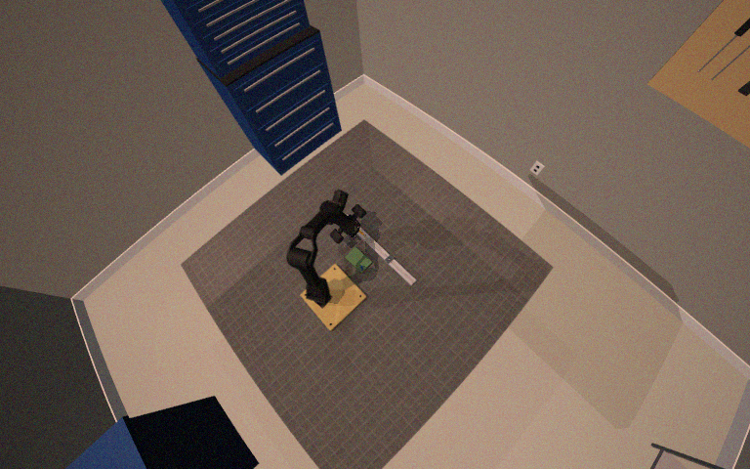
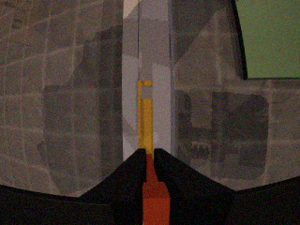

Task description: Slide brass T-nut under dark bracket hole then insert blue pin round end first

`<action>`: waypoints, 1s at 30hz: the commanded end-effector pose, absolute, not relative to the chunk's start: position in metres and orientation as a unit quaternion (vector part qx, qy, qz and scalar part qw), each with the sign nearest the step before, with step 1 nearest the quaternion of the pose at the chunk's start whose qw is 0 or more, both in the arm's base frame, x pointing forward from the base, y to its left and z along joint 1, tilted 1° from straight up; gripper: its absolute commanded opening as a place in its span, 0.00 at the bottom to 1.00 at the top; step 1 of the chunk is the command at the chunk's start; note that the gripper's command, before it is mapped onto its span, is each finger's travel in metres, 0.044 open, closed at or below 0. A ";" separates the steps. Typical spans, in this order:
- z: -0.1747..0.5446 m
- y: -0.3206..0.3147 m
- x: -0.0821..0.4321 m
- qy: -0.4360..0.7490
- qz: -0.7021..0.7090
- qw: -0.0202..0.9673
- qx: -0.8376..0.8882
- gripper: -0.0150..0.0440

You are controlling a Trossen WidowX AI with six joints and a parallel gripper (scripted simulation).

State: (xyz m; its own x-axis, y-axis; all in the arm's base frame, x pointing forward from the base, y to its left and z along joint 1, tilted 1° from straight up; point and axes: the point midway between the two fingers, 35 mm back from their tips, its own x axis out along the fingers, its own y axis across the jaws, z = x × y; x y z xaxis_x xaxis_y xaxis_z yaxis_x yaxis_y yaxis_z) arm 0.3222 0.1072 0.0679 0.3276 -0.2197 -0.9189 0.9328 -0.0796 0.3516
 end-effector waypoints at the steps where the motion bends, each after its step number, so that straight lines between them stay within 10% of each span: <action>1: 0.066 0.107 0.322 0.328 -0.486 0.596 0.548 0.00; 30: 0.066 0.107 0.326 0.349 -0.502 0.584 0.534 0.00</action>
State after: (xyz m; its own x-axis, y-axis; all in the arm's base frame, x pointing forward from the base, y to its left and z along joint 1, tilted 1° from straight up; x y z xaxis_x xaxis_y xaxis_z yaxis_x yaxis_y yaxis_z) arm 0.3260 0.1068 0.0693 0.2690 -0.2136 -0.9392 0.9534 -0.0789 0.2910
